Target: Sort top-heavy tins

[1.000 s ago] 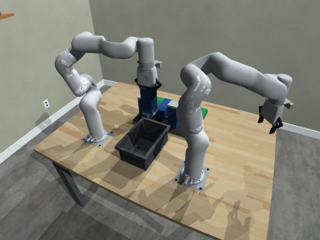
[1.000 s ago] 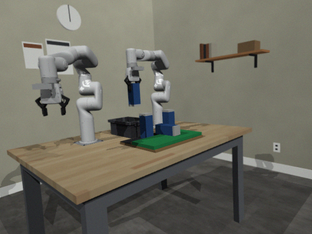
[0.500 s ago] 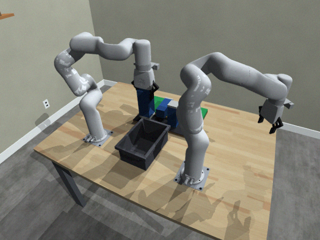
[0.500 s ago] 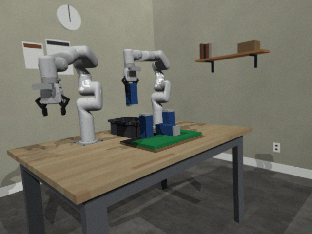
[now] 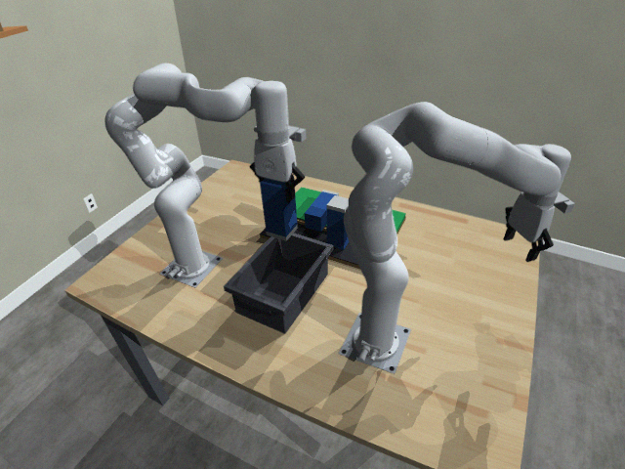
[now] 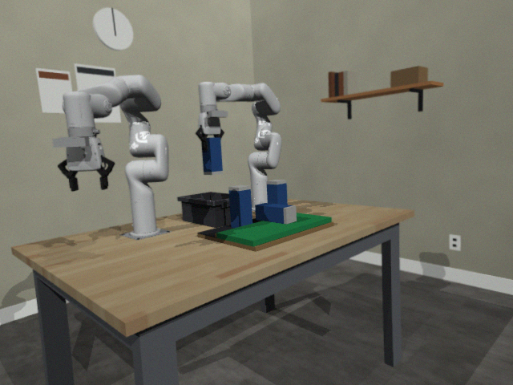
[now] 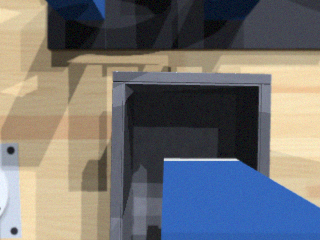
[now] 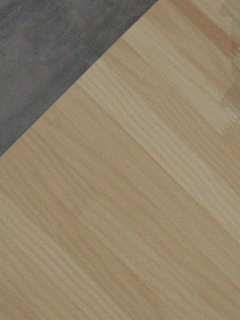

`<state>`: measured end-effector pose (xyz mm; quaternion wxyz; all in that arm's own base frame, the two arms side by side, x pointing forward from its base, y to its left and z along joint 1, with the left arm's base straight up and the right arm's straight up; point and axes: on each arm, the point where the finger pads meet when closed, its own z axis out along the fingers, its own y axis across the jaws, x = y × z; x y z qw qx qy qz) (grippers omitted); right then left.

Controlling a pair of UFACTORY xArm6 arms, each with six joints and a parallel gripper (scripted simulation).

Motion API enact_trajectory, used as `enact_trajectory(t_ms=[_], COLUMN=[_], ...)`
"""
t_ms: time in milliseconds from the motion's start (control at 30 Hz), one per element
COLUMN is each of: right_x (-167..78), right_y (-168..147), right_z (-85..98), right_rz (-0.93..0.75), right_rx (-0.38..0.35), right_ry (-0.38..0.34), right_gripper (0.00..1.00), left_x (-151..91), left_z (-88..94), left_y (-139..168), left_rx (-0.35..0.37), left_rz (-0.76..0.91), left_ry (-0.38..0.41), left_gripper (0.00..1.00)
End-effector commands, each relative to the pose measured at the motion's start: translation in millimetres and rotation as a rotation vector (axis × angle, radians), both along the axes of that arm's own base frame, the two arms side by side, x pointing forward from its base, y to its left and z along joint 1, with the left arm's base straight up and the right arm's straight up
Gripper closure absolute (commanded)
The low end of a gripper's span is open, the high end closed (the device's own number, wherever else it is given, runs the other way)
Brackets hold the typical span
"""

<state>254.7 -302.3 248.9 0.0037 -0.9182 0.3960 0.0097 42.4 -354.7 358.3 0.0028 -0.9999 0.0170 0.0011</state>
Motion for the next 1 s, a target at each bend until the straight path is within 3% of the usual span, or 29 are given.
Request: enact_trajectory(t_ms=[0, 967], right_x=[0.6, 0.6], right_y=[-0.7, -0.7], right_z=[1.5, 1.5], right_rz=[0.000, 0.000], right_rx=[-0.003, -0.003], right_ry=[-0.003, -0.003], right_gripper=[0.00, 0.00], left_x=[-6.8, -69.5], left_z=[1.8, 1.9], left_y=[-0.2, 1.7], left_rx=[-0.005, -0.005], left_rz=[0.000, -0.019], left_ry=[-0.001, 0.000], left_gripper=[1.00, 1.00])
